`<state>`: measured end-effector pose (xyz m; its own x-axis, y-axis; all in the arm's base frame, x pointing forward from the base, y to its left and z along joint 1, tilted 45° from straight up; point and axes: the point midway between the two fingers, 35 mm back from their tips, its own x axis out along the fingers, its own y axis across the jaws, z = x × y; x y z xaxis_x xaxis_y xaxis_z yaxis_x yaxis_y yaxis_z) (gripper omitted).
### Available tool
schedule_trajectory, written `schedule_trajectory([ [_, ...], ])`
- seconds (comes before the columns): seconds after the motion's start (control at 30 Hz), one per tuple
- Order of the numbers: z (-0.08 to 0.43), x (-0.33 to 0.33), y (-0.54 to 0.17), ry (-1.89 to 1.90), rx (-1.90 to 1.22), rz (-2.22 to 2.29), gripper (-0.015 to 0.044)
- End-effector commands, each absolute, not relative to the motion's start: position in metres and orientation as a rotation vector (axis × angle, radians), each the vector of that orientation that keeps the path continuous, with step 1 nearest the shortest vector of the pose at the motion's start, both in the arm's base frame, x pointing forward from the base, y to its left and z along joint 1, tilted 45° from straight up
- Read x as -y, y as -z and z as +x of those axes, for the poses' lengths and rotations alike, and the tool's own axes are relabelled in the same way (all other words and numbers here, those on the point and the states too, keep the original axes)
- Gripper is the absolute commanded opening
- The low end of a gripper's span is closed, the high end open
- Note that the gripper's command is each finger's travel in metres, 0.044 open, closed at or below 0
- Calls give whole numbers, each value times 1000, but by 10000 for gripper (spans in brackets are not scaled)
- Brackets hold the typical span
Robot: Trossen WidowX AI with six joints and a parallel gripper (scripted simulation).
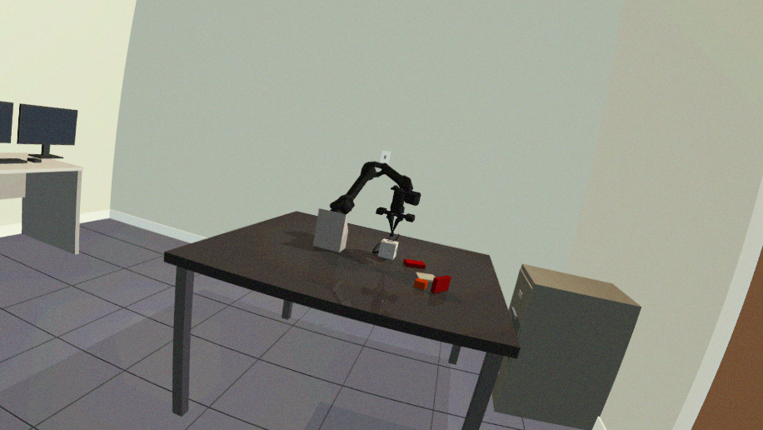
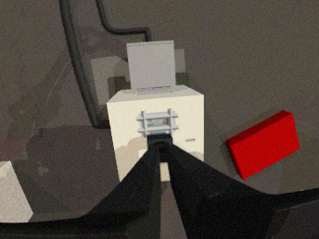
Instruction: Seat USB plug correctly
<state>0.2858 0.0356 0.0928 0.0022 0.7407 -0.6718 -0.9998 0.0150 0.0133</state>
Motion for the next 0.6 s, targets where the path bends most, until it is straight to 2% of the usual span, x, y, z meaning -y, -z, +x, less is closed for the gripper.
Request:
schedule_trajectory([
  [0.0,286,-36,-93,-1486,-579,-562,0],
  [0.57,286,-38,-92,-1490,-566,-555,0],
])
